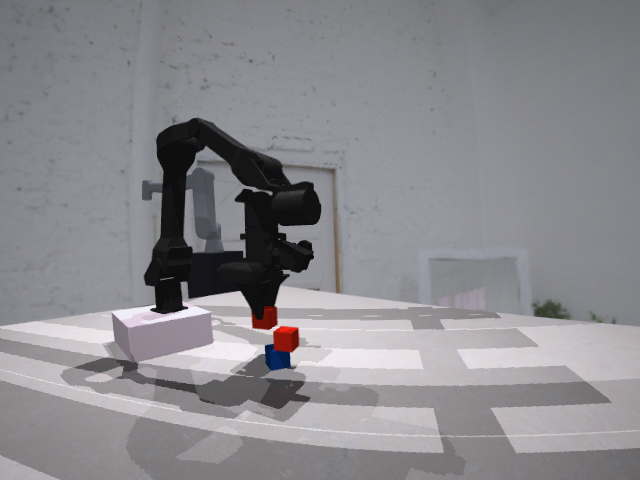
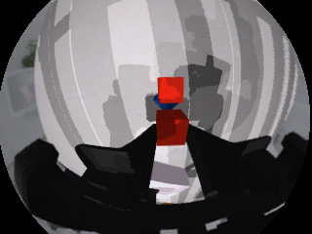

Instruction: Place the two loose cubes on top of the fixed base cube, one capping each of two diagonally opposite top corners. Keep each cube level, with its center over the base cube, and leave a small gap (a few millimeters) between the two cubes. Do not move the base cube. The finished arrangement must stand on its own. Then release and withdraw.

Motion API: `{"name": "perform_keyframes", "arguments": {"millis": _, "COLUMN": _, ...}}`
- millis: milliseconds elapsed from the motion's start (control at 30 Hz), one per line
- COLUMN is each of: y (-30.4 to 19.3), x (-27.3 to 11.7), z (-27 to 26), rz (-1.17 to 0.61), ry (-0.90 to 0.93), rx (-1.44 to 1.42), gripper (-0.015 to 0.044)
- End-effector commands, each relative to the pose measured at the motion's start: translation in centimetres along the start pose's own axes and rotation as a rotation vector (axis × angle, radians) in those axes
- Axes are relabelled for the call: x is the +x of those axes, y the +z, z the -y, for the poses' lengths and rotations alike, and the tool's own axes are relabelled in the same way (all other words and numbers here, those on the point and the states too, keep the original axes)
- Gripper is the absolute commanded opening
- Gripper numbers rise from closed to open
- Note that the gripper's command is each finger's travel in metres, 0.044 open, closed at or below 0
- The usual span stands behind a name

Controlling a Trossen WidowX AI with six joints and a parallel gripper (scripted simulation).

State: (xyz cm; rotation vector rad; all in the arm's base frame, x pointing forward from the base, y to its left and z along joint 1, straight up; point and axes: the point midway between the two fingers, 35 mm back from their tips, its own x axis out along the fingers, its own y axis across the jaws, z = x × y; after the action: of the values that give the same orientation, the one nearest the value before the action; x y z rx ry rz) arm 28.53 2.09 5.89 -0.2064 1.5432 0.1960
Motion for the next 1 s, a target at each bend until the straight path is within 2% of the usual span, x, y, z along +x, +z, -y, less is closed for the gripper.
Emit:
{"name": "perform_keyframes", "arguments": {"millis": 0, "y": 0.0, "x": 0.3, "z": 0.0, "rz": 0.001, "ry": -0.005, "rx": 0.0, "gripper": 0.0105}}
{"name": "perform_keyframes", "arguments": {"millis": 967, "y": 0.1, "x": 3.2, "z": 0.1, "rz": 0.01, "ry": 0.005, "rx": 0.024, "gripper": 0.0105}}
